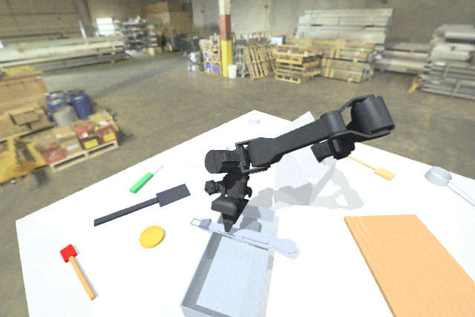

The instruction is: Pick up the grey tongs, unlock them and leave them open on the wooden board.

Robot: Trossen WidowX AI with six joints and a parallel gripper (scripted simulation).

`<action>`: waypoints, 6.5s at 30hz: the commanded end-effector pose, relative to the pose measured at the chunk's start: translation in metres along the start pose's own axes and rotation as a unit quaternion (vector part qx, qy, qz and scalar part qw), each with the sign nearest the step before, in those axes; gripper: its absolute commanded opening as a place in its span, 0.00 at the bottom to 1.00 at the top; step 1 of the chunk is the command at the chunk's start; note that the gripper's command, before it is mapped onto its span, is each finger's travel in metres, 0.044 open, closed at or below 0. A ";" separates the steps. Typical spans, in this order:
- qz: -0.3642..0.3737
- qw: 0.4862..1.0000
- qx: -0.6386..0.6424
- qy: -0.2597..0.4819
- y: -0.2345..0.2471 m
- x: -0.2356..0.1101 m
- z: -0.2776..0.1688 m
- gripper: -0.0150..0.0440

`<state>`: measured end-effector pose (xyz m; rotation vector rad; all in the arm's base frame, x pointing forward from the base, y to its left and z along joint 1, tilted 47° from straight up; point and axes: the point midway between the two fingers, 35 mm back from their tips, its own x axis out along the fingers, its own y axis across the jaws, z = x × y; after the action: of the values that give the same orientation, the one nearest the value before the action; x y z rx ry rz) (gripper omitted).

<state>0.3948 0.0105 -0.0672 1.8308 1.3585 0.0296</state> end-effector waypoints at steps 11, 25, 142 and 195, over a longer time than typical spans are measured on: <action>-0.001 1.000 0.003 -0.002 -0.001 0.022 0.000 0.69; 0.002 1.000 0.004 0.001 -0.001 0.045 -0.003 0.69; -0.247 0.927 -0.274 0.069 0.093 -0.003 -0.124 0.00; -0.150 0.520 -0.812 0.217 0.064 -0.027 -0.445 0.00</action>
<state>0.2380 0.2466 0.2666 -0.0358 1.1053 1.1720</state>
